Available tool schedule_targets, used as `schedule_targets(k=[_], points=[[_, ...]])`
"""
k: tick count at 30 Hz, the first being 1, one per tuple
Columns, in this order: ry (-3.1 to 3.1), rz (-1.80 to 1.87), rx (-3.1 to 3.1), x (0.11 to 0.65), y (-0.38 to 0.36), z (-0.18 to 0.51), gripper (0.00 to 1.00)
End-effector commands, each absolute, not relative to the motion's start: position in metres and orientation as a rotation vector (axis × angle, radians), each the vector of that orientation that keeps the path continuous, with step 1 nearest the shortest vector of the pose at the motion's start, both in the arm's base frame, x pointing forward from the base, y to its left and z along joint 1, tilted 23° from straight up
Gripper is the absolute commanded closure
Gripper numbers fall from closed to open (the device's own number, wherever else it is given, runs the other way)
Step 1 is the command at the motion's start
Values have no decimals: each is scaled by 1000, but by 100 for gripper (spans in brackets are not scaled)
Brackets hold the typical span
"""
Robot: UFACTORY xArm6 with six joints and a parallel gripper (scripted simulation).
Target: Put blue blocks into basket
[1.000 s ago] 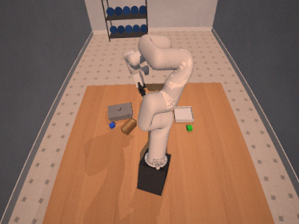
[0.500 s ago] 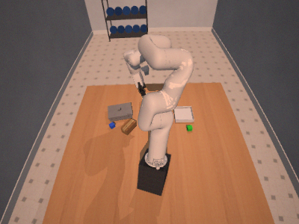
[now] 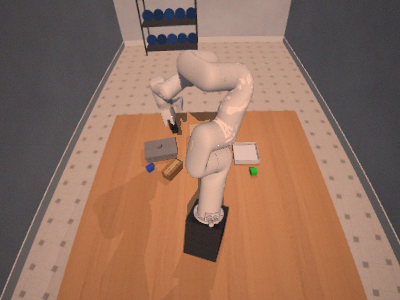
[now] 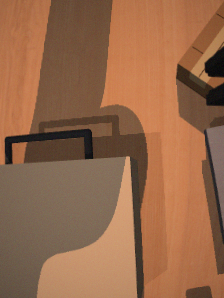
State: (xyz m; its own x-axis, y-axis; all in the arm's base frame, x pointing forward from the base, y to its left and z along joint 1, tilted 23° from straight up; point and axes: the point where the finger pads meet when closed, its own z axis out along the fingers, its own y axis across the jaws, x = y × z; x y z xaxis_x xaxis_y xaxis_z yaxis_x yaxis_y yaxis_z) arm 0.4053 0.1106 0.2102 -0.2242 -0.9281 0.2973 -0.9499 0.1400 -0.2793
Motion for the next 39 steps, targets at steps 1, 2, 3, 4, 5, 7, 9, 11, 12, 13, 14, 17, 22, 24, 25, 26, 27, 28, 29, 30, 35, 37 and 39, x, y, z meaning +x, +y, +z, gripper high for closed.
schedule_targets(k=[1,2,3,4,5,7,9,11,12,13,14,17,22,24,25,26,27,28,29,30,35,37,39], points=[[-2394,674,1976,411,173,176,100],[-2394,674,1976,411,176,174,100],[-2394,674,1976,411,176,174,100],[-2394,674,1976,411,176,174,100],[-2420,663,2005,405,204,158,100],[-2442,647,2030,397,228,143,100],[-2459,629,2049,389,246,132,100],[-2471,614,2063,383,259,123,100],[-2478,605,2071,379,267,118,100],[-2481,600,2074,377,270,116,100],[-2482,600,2075,376,271,116,100],[-2482,600,2075,376,271,116,100],[-2482,600,2075,376,271,116,100],[-2482,600,2075,376,271,116,100],[-2482,600,2075,376,271,116,100],[-2482,600,2075,376,271,116,100],[-2480,600,2076,376,271,116,100],[-2470,600,2086,376,271,116,100],[-2445,602,2109,376,271,116,100],[-2402,605,2147,376,271,116,100],[-2009,621,2439,376,271,115,100],[-1954,624,2473,376,271,115,100],[-1757,623,2582,376,271,115,100]])
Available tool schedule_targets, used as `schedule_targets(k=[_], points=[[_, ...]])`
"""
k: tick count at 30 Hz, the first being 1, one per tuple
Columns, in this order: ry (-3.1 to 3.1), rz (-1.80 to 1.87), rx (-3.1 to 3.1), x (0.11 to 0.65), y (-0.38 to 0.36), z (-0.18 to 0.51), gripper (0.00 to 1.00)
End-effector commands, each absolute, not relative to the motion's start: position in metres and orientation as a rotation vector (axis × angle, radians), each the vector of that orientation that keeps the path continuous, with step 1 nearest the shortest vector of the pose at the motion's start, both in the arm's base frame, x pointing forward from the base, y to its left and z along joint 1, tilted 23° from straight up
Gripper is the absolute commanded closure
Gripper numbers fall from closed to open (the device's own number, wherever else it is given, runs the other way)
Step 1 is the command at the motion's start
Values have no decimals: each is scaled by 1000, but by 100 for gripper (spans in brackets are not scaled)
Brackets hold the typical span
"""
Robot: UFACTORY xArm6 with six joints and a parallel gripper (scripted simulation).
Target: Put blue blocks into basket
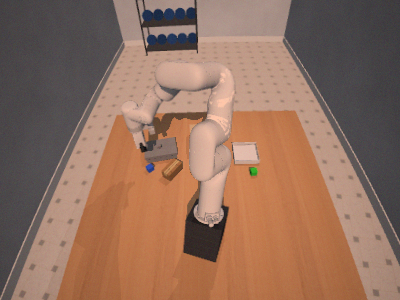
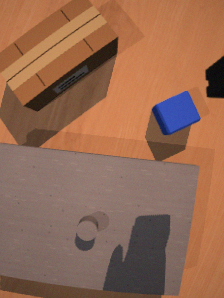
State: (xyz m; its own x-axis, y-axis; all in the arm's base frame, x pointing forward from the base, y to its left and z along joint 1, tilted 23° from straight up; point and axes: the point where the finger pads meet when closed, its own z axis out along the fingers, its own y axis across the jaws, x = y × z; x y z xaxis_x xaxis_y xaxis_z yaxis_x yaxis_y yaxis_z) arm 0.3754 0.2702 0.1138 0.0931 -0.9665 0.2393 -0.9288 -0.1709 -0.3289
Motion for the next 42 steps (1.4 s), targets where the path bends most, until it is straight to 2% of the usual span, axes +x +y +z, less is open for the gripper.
schedule_targets(k=[1,5,17,18,42], points=[[1661,-612,-2551,376,271,115,100],[1482,-616,-2693,376,271,115,100],[1480,-616,-2695,376,271,115,100],[1480,-616,-2695,376,271,115,35],[1480,-616,-2695,376,271,115,35]])
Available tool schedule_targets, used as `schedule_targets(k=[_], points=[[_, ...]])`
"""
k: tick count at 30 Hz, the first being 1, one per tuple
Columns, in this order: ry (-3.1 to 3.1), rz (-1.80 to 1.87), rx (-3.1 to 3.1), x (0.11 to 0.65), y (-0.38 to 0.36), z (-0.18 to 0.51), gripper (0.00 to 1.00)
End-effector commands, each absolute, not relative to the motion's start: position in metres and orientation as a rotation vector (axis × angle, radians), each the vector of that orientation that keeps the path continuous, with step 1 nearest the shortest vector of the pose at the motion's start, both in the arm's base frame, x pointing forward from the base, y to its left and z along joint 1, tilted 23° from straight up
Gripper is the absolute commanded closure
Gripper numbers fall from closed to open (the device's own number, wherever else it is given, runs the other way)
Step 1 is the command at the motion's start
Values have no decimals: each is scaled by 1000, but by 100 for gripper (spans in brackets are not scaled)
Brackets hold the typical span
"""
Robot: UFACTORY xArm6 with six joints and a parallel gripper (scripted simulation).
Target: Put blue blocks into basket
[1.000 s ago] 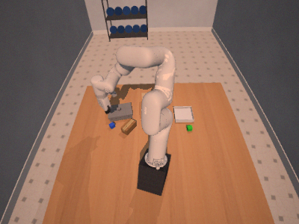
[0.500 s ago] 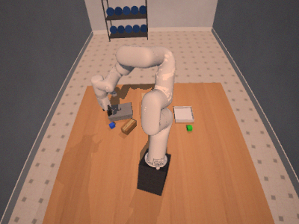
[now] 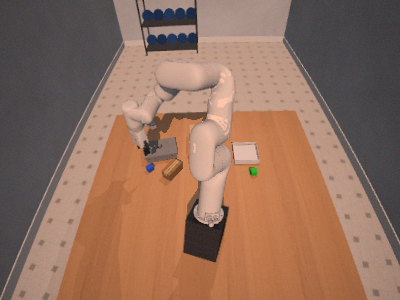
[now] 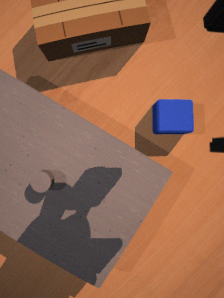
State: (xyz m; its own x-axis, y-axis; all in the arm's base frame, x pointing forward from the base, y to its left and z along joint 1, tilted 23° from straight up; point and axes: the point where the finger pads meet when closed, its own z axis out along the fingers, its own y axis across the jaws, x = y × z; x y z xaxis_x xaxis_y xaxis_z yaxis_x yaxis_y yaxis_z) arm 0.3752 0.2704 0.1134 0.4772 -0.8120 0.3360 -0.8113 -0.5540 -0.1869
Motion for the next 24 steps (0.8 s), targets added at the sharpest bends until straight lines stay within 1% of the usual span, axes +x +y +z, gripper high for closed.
schedule_targets(k=[1,24], points=[[1480,-616,-2695,376,271,115,35],[1480,-616,-2695,380,269,104,35]])
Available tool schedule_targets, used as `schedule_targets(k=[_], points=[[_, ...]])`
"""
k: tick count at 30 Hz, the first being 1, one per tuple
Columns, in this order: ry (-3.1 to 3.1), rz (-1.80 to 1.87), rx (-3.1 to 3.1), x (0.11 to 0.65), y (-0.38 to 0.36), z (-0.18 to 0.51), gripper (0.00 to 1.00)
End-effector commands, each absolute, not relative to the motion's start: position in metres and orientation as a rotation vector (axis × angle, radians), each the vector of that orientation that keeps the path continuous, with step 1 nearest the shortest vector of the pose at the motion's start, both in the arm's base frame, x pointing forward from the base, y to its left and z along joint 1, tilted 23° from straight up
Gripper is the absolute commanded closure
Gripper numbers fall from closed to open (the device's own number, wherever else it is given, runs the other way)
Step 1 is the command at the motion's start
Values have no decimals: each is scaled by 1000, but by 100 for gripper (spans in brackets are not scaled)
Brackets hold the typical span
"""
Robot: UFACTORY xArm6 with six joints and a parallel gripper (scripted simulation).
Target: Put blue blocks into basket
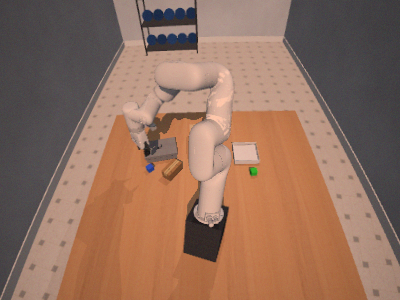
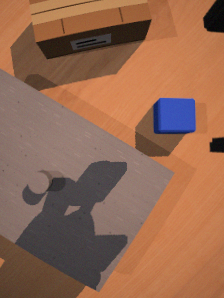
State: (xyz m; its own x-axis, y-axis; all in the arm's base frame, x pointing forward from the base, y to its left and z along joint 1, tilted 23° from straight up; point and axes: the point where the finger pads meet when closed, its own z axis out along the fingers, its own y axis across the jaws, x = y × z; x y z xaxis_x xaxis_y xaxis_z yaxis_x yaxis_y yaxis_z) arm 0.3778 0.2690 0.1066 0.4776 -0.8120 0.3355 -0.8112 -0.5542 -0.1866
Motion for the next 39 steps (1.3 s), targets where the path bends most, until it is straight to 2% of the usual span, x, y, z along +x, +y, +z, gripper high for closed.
schedule_targets(k=[1,39], points=[[1480,-616,-2695,380,269,104,35],[1480,-616,-2695,416,250,7,35]])
